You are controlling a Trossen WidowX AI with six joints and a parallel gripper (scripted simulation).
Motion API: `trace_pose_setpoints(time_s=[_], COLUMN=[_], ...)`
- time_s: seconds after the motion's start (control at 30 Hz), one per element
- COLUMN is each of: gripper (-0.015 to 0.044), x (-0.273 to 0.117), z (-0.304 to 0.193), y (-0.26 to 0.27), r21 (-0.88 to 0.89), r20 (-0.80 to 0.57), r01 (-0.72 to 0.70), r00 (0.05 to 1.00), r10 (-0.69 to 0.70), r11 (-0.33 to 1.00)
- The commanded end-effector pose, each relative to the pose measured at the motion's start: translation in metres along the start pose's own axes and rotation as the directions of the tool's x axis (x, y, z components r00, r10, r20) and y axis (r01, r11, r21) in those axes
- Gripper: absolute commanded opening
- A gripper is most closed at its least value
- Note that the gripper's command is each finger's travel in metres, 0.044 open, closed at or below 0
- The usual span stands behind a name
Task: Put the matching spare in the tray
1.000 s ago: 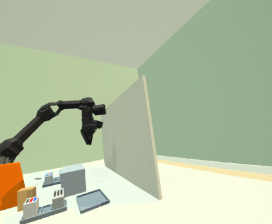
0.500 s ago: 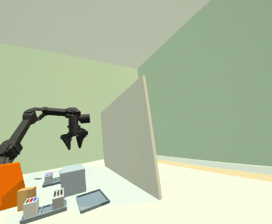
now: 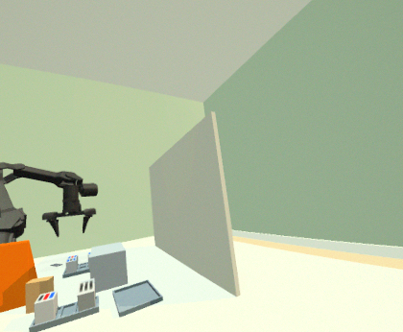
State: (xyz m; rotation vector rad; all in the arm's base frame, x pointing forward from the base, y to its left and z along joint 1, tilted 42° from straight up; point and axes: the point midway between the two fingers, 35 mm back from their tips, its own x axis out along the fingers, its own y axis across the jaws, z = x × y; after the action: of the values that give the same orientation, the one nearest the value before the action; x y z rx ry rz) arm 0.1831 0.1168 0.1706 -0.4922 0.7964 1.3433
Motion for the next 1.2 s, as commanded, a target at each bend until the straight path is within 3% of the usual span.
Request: trace_pose_setpoints(time_s=[0.0,0.1,0.3,1.17], gripper=[0.044,0.044,0.03,0.03], x=[0.003,0.003,0.036,0.068], z=[0.0,0.0,0.002,0.003], y=[0.008,0.008,-0.002,-0.008], r21=[-0.054,-0.054,-0.055,-0.057], r20=[0.012,0.012,0.013,0.01], r01=[0.002,0.002,0.003,0.003], r00=[1.0,1.0,1.0,1.0], r10=[-0.001,-0.001,-0.002,-0.002], r11=[0.999,0.999,0.998,0.998])
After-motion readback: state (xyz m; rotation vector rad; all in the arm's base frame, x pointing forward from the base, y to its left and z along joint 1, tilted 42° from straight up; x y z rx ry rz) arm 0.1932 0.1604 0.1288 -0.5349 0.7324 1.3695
